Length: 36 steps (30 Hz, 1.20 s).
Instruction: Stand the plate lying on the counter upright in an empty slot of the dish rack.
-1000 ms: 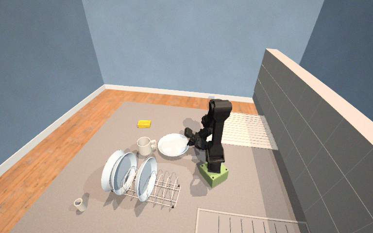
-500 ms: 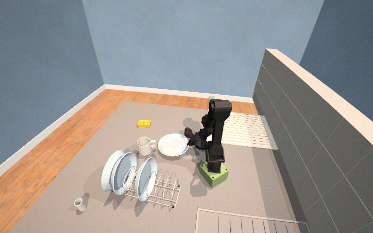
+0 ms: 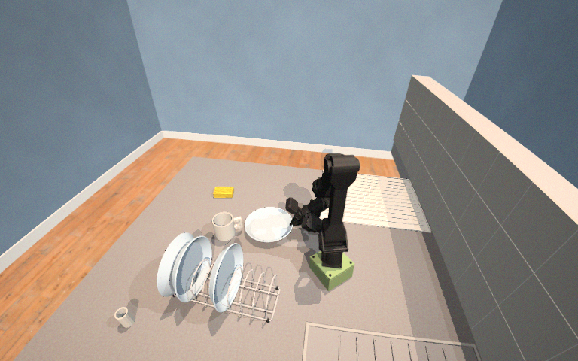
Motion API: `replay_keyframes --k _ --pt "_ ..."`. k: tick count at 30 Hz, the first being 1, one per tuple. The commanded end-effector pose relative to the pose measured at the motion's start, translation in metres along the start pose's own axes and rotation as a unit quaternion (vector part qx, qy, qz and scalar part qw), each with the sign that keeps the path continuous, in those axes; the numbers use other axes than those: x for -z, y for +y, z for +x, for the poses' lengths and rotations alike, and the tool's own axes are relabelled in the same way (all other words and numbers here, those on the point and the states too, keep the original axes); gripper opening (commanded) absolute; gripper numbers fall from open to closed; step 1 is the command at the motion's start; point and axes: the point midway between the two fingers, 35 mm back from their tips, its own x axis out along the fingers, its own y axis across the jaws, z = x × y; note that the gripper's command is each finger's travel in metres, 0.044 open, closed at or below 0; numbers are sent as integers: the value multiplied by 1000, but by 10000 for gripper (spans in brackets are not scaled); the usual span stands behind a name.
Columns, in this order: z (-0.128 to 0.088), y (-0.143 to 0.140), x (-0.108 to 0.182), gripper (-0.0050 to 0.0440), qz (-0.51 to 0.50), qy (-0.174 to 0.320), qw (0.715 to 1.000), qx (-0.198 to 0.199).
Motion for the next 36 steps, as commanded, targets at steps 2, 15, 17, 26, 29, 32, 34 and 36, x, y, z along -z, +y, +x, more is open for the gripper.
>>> replay_keyframes --k 2,15,17,26,29,32,34,36 --pt "0 0 0 0 1 0 1000 -1" --pt "-1 -1 0 0 1 0 1000 -6" --pt "-2 -3 0 0 1 -1 1000 -13" --pt "-7 -13 0 0 0 -1 999 -44" --pt "-8 -15 0 0 0 -1 999 -50" --pt "-9 -17 0 0 -1 0 998 -56" --pt "-10 -17 0 0 -1 0 998 -59" --pt "-10 -19 0 0 0 -1 998 -65"
